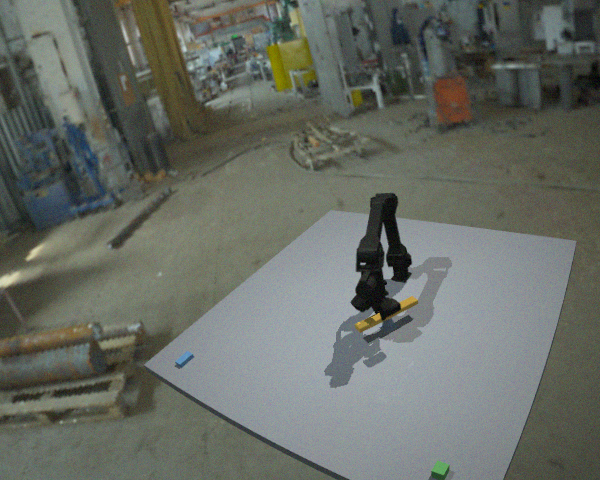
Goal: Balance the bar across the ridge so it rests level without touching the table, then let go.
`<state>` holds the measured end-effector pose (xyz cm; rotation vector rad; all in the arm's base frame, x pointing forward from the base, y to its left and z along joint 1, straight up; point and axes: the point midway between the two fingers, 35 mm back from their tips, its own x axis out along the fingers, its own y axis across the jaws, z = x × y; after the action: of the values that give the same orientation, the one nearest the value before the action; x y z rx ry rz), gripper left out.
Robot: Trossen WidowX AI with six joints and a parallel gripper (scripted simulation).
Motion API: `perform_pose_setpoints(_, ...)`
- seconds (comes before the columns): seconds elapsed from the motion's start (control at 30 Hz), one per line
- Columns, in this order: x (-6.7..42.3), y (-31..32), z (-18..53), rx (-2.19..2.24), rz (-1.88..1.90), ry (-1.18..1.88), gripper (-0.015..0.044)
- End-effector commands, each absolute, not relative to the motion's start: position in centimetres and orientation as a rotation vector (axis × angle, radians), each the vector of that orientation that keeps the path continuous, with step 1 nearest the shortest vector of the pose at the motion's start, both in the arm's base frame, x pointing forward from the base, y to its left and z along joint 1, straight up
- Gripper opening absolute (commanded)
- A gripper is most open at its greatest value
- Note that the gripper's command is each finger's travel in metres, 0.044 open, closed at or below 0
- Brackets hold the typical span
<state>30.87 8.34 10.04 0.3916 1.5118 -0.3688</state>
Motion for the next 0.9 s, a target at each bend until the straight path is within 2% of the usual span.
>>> perform_pose_setpoints(0.0,30.89,8.34,9.86,0.396,-0.373,1.511,0.0)
perform_pose_setpoints(0.87,30.91,8.31,9.65,0.396,-0.373,1.511,0.0)
